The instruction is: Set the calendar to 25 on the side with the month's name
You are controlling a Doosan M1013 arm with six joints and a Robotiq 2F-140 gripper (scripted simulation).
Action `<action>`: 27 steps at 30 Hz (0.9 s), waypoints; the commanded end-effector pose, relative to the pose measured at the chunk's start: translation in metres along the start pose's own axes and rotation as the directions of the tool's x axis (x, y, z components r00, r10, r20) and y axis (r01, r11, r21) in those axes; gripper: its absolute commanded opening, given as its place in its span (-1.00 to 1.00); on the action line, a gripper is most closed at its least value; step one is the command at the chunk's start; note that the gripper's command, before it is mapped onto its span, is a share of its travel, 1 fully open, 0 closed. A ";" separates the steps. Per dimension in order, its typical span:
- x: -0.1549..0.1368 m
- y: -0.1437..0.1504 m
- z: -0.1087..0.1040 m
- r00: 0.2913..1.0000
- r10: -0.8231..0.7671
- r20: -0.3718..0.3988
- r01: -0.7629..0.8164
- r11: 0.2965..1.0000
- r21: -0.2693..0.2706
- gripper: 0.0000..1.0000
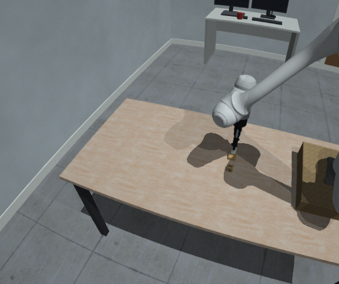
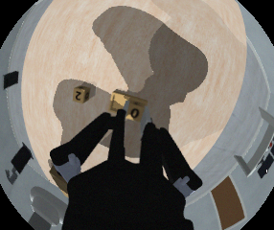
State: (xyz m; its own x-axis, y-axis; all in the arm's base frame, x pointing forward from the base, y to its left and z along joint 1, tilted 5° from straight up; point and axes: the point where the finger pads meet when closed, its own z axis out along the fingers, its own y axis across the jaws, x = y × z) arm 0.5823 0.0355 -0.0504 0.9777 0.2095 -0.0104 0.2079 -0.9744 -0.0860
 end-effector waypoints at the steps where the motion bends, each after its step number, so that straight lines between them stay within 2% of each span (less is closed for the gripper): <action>1: 0.000 0.000 0.000 1.000 0.000 0.000 0.000 1.000 0.000 -0.51; 12: 0.000 0.000 -0.006 1.000 0.000 0.000 0.000 1.000 0.000 -0.51; 17: 0.000 0.000 -0.032 1.000 0.000 0.000 0.000 1.000 0.000 -0.51; 19: 0.000 0.000 -0.032 1.000 0.000 0.000 0.000 1.000 0.000 -0.51; 27: 0.000 0.000 -0.088 1.000 0.000 0.000 0.000 1.000 0.000 -0.51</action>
State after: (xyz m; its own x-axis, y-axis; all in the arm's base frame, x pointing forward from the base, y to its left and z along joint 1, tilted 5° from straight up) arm 0.5843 0.0294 0.0230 0.9778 0.2095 -0.0098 0.2079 -0.9744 -0.0858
